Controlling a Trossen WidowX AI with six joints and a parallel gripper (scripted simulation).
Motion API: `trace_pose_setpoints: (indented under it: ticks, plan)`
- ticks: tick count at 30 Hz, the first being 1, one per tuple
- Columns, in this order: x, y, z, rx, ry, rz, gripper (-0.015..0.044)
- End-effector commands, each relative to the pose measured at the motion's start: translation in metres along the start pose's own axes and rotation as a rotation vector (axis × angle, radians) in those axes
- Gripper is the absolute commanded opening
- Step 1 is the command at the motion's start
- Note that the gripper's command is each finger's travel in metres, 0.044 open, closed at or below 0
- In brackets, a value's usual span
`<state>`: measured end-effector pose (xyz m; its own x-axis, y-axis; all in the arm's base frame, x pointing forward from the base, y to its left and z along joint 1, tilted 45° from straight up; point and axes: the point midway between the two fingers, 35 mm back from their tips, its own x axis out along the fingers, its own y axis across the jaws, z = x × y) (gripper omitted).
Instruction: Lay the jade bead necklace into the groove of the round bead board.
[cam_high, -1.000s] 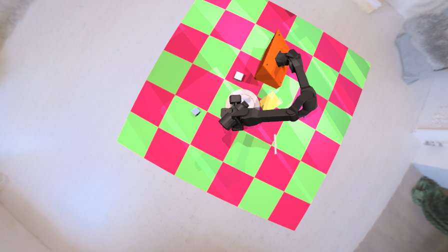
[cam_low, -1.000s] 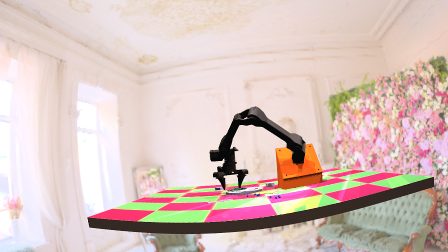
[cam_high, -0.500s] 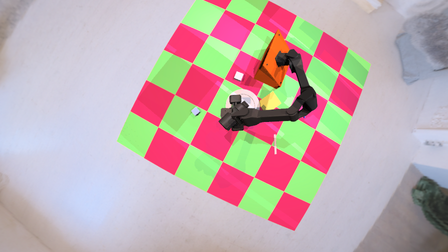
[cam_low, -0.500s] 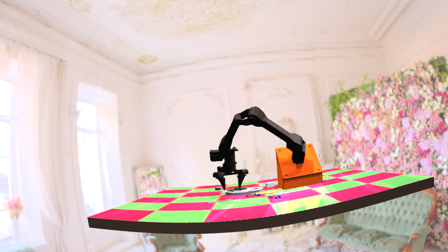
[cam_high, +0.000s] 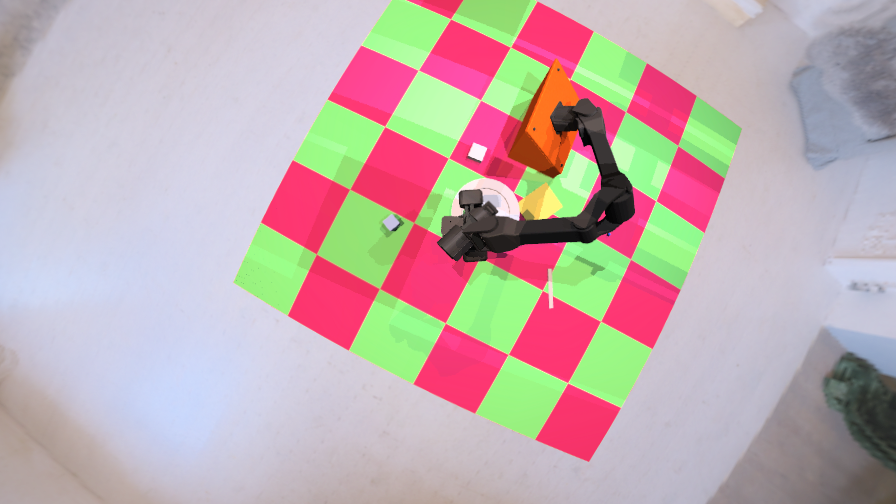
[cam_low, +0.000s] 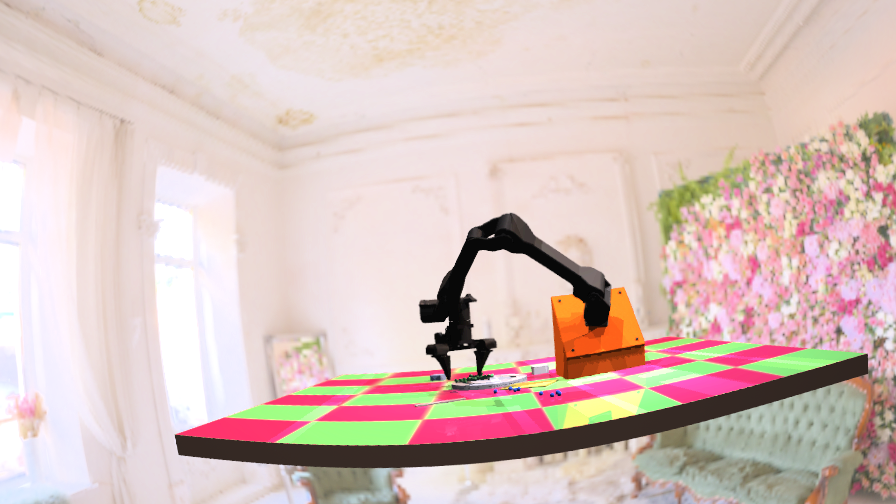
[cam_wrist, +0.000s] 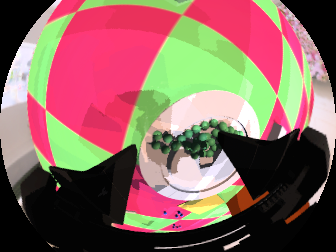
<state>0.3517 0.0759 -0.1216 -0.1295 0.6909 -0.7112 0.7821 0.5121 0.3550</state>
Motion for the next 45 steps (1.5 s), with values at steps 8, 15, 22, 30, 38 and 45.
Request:
trace_pose_setpoints:
  ticks: [8,15,22,30,38,45]
  plan:
    - [0.0,0.0,0.0,-0.001,-0.001,0.001,0.044]
    - [-0.012,-0.003,0.015,-0.022,-0.037,0.069,0.0413]
    - [-0.016,-0.017,0.014,-0.267,-0.043,0.052,0.0367]
    - [-0.025,-0.05,0.007,-0.904,-0.028,0.01,0.0313]
    - [-0.032,-0.082,-0.004,-1.512,0.014,-0.004,0.026]
    - [-0.033,-0.084,-0.006,-1.589,0.018,-0.003,0.0213]
